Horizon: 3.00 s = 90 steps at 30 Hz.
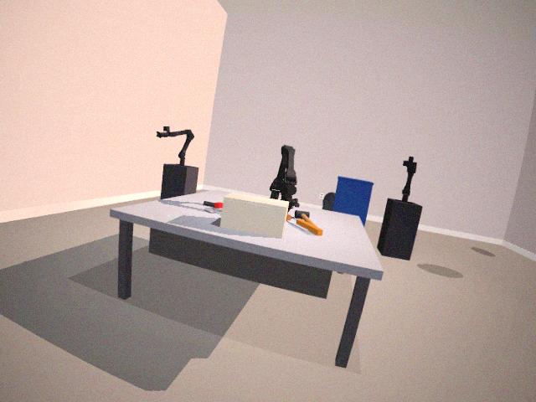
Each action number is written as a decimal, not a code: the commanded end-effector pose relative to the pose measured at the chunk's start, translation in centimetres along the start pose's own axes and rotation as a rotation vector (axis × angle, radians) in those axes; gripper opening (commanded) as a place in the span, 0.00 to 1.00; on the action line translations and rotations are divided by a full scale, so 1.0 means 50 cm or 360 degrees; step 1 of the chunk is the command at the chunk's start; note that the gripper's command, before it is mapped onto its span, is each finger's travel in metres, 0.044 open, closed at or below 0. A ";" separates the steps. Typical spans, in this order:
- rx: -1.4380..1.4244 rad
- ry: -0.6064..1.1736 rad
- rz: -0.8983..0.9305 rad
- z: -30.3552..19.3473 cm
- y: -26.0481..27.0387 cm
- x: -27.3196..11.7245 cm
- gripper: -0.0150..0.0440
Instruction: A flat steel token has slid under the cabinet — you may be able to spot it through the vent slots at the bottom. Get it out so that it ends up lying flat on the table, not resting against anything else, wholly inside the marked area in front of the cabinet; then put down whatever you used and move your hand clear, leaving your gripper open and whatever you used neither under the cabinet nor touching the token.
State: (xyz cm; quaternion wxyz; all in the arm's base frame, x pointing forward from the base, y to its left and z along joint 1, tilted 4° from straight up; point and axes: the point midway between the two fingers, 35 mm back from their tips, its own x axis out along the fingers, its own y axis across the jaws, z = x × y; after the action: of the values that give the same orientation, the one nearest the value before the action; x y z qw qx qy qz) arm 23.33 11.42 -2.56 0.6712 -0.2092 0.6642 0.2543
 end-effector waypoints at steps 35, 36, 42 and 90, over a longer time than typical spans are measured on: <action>0.0016 0.0005 0.0005 0.001 0.000 -0.003 0.71; 0.0016 0.0005 0.0005 0.001 0.000 -0.003 0.71; 0.0017 0.0005 0.0005 0.001 0.000 -0.012 0.71; 0.0313 0.0005 0.0003 -0.003 0.000 -0.146 0.71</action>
State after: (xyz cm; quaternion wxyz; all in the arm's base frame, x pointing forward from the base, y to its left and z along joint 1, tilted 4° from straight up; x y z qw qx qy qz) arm 23.35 10.88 4.68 0.6858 -0.1514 0.6841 0.1971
